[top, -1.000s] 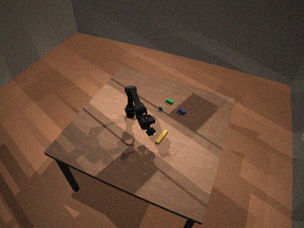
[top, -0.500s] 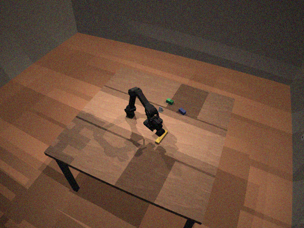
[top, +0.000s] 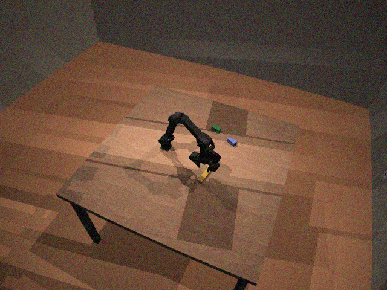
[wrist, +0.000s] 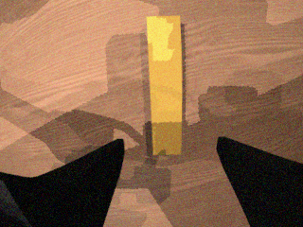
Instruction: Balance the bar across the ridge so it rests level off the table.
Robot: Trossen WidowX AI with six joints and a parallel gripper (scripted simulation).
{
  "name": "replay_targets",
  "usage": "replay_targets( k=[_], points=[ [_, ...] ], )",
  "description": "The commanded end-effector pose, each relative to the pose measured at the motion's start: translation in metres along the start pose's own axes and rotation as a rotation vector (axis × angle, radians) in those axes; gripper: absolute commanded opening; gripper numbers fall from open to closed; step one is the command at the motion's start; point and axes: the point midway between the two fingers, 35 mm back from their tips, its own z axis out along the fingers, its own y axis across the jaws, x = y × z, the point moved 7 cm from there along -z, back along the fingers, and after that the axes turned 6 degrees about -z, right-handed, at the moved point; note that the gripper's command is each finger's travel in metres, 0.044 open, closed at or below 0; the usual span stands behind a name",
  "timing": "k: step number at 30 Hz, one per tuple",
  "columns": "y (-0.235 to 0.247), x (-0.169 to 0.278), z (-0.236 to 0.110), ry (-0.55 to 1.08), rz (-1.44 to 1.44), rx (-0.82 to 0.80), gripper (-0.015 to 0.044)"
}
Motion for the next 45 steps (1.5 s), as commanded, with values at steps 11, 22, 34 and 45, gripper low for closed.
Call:
replay_targets(
  k=[11,22,34,45],
  points=[
    [-0.002,-0.001,0.046,0.021,-0.021,-0.010,0.0315],
    [-0.002,-0.001,0.054,0.021,-0.021,-0.010,0.0315],
    [-0.002,0.000,0.073,0.021,-0.021,-0.010,0.0315],
    [-0.001,0.000,0.073,0.021,-0.021,-0.010,0.0315]
  ],
)
